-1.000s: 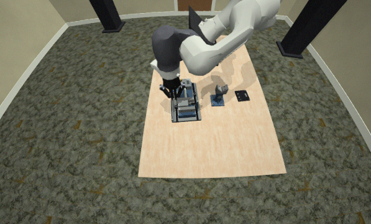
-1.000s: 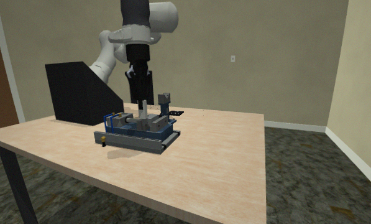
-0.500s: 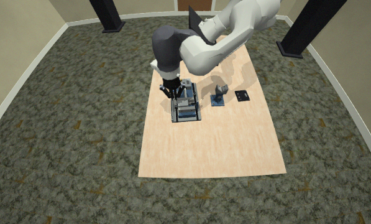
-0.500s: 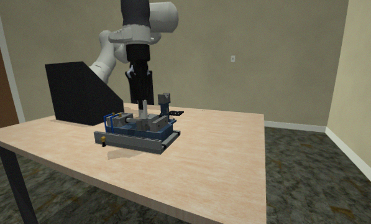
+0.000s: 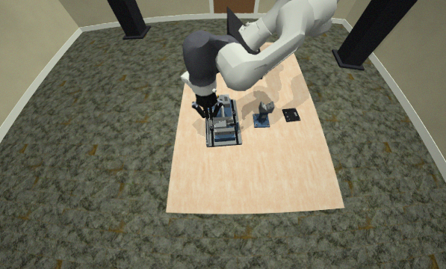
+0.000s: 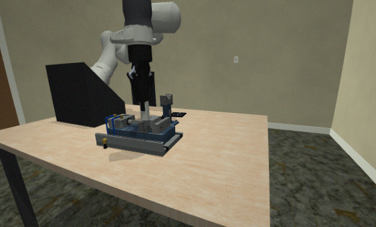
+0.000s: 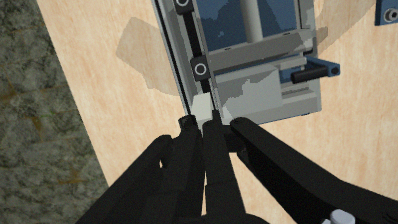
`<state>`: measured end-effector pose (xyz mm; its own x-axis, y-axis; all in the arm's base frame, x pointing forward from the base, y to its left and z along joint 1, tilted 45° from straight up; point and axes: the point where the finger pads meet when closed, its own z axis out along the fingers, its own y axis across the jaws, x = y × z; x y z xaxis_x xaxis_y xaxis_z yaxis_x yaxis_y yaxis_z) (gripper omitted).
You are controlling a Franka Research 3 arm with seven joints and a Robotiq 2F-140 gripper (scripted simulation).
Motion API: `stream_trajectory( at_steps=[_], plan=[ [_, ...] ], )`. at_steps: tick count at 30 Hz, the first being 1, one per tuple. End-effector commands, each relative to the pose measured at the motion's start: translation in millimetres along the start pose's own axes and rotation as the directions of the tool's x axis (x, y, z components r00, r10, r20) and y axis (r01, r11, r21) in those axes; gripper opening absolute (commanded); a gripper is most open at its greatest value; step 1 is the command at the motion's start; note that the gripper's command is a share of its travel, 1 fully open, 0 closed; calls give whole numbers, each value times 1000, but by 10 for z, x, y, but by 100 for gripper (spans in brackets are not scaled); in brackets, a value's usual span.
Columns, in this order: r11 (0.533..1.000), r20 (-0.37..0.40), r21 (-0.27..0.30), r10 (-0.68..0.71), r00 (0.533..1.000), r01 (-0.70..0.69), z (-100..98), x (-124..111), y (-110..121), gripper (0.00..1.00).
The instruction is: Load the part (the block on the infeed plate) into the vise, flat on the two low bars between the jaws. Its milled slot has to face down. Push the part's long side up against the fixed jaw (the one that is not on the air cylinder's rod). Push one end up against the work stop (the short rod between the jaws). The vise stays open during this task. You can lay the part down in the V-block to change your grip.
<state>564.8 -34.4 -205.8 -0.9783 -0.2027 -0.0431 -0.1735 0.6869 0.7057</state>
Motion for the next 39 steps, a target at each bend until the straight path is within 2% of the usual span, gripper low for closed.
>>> stream_trajectory(
  at_steps=[1, 39],
  plan=[
    [1000, 1, -1, -2, 1000, 2, 12, -21, 14, 0],
    [1000, 1, -1, -2, 1000, 2, 50, -21, 14, 0]
  ],
)
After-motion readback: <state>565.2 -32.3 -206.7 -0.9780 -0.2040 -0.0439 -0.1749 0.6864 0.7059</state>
